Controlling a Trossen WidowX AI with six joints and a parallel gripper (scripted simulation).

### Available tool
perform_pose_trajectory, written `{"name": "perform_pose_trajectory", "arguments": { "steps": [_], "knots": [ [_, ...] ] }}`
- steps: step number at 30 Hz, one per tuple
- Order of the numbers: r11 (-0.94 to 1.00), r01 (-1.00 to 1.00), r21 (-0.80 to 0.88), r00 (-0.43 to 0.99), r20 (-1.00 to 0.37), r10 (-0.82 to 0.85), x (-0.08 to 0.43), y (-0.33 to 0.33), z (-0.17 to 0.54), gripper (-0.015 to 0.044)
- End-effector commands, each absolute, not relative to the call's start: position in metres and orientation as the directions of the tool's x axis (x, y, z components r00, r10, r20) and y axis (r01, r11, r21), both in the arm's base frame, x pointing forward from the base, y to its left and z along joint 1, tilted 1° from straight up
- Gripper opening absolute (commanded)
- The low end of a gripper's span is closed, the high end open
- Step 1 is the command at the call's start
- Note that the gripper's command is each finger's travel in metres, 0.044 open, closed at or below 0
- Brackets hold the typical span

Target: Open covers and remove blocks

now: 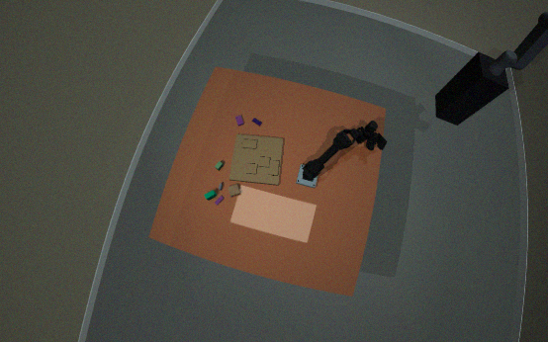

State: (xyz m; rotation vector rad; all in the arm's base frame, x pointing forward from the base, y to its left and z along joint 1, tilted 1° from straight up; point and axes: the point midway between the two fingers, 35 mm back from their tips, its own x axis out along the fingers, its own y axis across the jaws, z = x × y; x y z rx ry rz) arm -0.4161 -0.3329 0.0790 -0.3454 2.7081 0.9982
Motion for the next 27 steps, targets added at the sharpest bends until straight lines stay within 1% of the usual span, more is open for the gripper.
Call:
{"name": "perform_pose_trajectory", "arguments": {
  "steps": [1,9,19,27],
  "knots": [
    [0.694,-0.347,0.631,-0.932,-0.313,-0.182,-0.399,-0.349,0.079,0.0],
    [0.571,-0.436,0.696,-0.9,-0.345,-0.266,-0.366,-0.38,0.078,0.0],
    [0.385,-0.503,0.774,-0.859,-0.398,-0.322,-0.327,-0.404,0.07,0.0],
    [0.265,-0.521,0.811,-0.827,-0.404,-0.39,-0.291,-0.425,0.077,0.0]
  ]
}}
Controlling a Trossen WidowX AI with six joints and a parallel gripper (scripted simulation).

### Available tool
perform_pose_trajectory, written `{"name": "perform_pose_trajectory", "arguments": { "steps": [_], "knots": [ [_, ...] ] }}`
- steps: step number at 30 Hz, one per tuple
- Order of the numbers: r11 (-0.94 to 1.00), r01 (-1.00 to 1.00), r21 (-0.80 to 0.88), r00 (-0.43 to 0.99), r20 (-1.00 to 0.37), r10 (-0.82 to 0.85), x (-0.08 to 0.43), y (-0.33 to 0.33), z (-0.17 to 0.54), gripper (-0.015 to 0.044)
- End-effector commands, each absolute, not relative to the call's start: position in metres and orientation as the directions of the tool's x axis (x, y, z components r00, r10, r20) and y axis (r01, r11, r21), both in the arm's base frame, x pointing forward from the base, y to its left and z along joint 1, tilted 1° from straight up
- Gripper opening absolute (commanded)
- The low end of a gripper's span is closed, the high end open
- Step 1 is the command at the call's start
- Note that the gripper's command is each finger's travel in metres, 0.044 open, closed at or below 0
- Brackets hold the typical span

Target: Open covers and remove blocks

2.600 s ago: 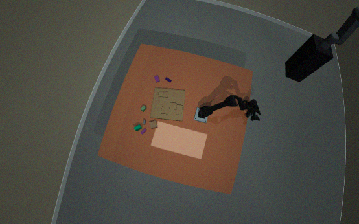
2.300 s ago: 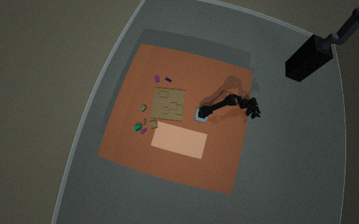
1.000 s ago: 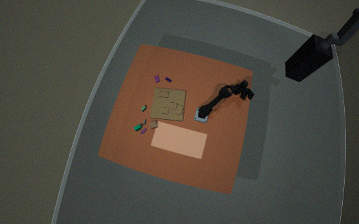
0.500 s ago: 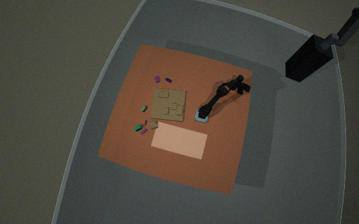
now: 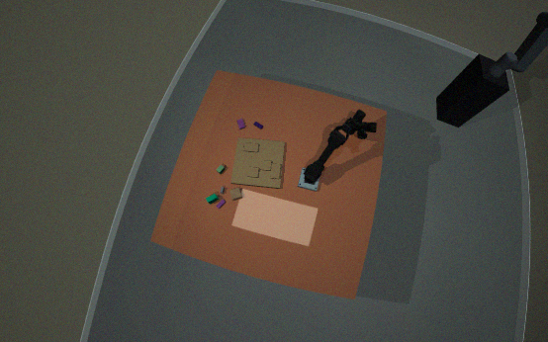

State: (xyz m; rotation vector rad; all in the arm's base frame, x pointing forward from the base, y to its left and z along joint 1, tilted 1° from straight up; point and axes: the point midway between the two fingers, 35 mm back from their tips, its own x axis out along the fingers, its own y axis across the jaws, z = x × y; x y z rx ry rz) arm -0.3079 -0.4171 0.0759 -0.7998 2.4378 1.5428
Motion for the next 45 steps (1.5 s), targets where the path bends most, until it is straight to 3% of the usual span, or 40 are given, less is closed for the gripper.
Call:
{"name": "perform_pose_trajectory", "arguments": {
  "steps": [1,22,45],
  "knots": [
    [0.247,-0.524,0.815,-0.822,-0.408,-0.398,-0.286,-0.428,0.077,0.0],
    [-0.168,-0.49,0.855,-0.675,-0.494,-0.548,-0.184,-0.469,0.074,0.0],
    [-0.553,-0.219,0.803,-0.502,-0.579,-0.642,-0.072,-0.477,0.071,0.0]
  ]
}}
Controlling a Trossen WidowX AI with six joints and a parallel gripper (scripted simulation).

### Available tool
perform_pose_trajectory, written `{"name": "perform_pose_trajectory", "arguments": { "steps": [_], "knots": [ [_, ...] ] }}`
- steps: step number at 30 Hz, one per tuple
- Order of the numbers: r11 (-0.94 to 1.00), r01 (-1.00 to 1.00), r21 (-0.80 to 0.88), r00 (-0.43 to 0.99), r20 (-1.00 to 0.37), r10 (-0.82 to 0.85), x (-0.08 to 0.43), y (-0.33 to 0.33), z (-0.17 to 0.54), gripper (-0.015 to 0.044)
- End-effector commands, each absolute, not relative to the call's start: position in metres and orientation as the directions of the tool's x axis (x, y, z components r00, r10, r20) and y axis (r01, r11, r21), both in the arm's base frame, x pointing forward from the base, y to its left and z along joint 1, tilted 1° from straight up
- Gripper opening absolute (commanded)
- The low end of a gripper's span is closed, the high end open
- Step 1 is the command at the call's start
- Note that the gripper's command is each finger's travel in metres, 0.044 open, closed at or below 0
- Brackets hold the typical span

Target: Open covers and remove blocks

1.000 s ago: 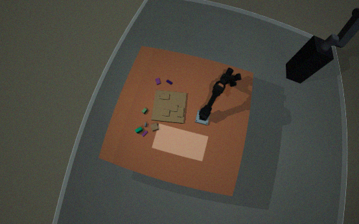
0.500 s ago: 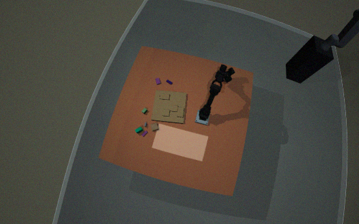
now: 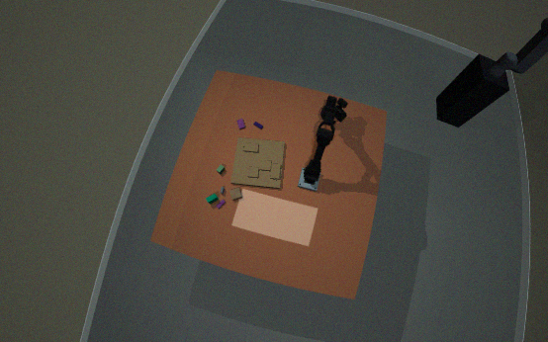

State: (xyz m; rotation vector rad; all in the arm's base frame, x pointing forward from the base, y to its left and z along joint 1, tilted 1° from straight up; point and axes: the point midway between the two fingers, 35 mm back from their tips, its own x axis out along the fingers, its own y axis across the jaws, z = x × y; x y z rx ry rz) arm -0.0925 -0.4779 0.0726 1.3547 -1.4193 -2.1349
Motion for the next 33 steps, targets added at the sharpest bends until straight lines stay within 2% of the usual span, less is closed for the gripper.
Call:
{"name": "perform_pose_trajectory", "arguments": {
  "steps": [1,17,33],
  "knots": [
    [-0.566,-0.204,0.799,-0.492,-0.583,-0.646,-0.066,-0.477,0.071,0.0],
    [-0.706,0.08,0.704,-0.331,-0.649,-0.685,0.024,-0.469,0.07,0.0],
    [-0.722,0.369,0.585,-0.178,-0.718,-0.673,0.108,-0.44,0.07,0.0]
  ]
}}
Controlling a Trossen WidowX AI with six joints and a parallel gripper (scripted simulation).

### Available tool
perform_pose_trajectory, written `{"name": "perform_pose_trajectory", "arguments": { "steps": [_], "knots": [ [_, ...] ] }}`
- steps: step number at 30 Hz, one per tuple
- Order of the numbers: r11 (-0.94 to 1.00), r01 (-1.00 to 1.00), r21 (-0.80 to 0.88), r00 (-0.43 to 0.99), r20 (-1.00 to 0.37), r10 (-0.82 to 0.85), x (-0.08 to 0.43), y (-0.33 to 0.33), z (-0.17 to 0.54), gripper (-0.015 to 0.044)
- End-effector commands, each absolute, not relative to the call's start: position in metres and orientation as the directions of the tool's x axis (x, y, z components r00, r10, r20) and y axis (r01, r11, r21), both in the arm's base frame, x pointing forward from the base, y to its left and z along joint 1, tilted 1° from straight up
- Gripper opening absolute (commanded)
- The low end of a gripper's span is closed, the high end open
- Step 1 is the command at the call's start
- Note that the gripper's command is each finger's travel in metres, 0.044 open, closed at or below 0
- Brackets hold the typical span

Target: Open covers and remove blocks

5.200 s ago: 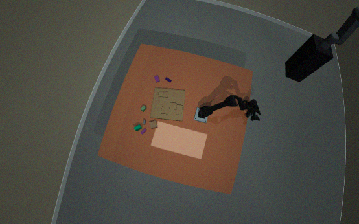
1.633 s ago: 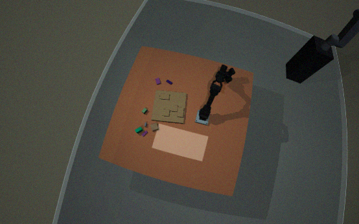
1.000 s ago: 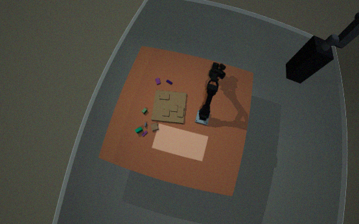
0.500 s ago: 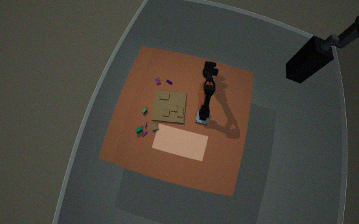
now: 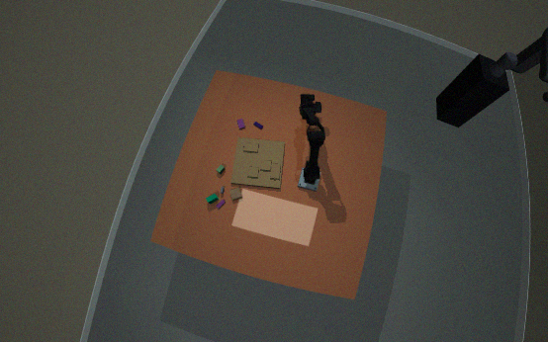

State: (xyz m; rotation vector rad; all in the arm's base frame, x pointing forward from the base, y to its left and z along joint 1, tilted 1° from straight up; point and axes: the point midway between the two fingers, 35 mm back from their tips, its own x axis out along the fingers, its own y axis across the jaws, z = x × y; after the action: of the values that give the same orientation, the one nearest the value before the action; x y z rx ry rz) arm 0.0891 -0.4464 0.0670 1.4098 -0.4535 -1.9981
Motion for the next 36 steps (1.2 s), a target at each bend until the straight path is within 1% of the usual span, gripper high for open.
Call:
{"name": "perform_pose_trajectory", "arguments": {
  "steps": [1,9,17,27,36],
  "knots": [
    [-0.719,0.387,0.578,-0.169,-0.721,-0.671,0.113,-0.437,0.07,0.0],
    [-0.668,0.542,0.509,-0.097,-0.752,-0.652,0.152,-0.416,0.07,0.0],
    [-0.576,0.694,0.432,-0.027,-0.784,-0.62,0.189,-0.391,0.07,0.0],
    [-0.409,0.848,0.337,0.053,-0.821,-0.568,0.231,-0.353,0.071,0.0],
    [-0.218,0.941,0.257,0.115,-0.852,-0.51,0.263,-0.313,0.072,0.0]
  ]
}}
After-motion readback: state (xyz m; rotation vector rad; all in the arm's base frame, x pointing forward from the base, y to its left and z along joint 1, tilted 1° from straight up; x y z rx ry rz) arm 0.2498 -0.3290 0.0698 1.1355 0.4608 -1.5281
